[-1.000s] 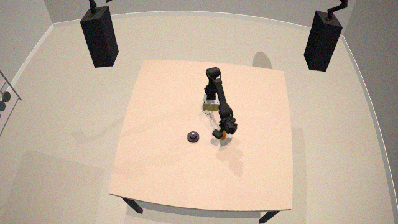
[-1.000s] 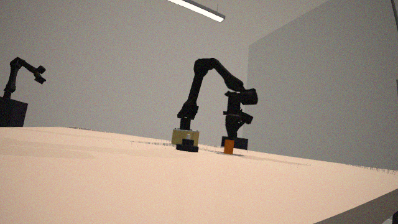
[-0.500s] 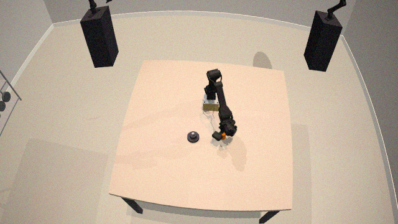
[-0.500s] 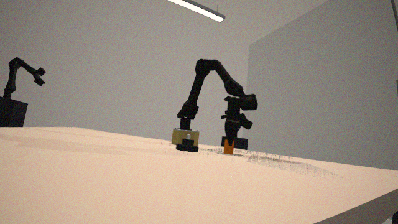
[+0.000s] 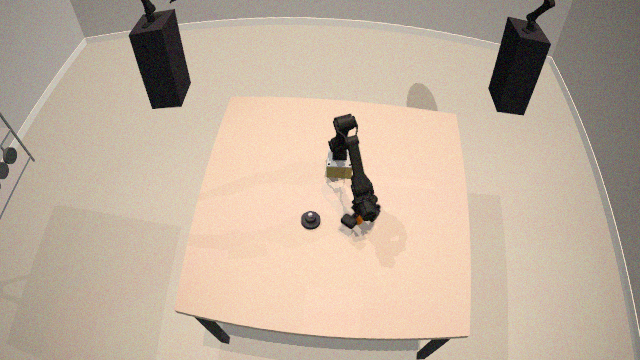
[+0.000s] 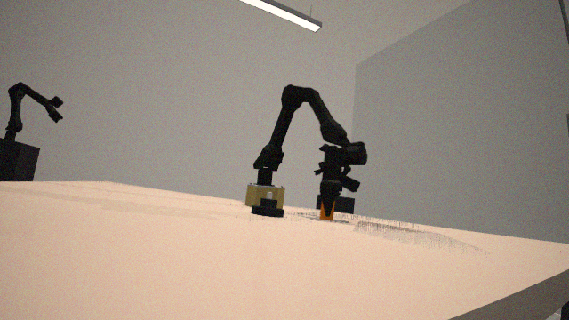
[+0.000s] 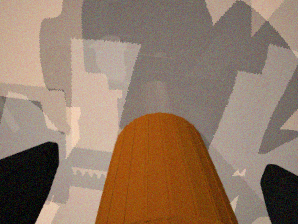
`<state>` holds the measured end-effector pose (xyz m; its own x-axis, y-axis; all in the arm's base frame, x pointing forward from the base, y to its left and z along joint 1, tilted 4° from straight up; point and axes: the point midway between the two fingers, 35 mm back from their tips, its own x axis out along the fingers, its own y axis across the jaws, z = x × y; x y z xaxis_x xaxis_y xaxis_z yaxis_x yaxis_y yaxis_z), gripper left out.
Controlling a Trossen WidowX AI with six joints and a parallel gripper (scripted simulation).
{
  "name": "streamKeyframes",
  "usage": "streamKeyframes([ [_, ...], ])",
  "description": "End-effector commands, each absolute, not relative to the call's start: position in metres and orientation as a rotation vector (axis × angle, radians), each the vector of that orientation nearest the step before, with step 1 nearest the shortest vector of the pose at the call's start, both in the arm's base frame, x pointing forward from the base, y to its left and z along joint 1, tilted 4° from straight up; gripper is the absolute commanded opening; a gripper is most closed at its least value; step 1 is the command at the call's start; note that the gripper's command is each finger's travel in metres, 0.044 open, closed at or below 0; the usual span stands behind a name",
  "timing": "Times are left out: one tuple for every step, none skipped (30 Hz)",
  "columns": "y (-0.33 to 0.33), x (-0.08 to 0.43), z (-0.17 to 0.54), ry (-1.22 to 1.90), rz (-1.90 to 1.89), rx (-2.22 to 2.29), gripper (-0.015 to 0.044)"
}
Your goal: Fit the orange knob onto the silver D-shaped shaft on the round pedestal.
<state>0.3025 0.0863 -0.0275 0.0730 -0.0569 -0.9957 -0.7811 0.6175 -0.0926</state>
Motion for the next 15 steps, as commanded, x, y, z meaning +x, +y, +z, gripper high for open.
streamKeyframes([
  [0.0858, 0.3001, -0.0317, 1.417, 0.64, -0.767, 0.0387],
  [0.0858, 0.3001, -0.0317, 1.417, 0.64, -0.767, 0.0361],
  [0.0858, 0.3001, -0.0317, 1.417, 0.64, -0.767, 0.0335],
  [0.0858, 0.3001, -0.0317, 1.417, 0.64, -0.767, 0.0309],
  [0.0858, 0.3001, -0.0317, 1.417, 0.64, -0.767, 0.0282],
  [0.0858, 0.3001, -0.0317, 1.417, 0.64, -0.767, 0.0256],
  [0.0858, 0.3001, -0.0317, 1.417, 0.64, -0.767, 0.023],
  [0.0858, 0.3001, -0.0317, 1.417, 0.64, -0.767, 0.0204],
  [0.0858, 0.3001, -0.0317, 1.417, 0.64, -0.767, 0.0177],
  [0.0858, 0.3001, -0.0317, 1.417, 0.64, -0.767, 0.0171],
  [0.0858, 0.3001, -0.0317, 1.417, 0.64, -0.767, 0.0164],
  [0.0858, 0.3001, -0.0317, 1.417, 0.64, -0.767, 0.0157],
  [0.0858, 0.3001, -0.0317, 1.417, 0.64, -0.767, 0.0151],
  [0.0858, 0.3001, -0.0317, 1.417, 0.64, -0.767, 0.0144],
  [0.0858, 0.3001, -0.0317, 1.417, 0.64, -0.767, 0.0138],
])
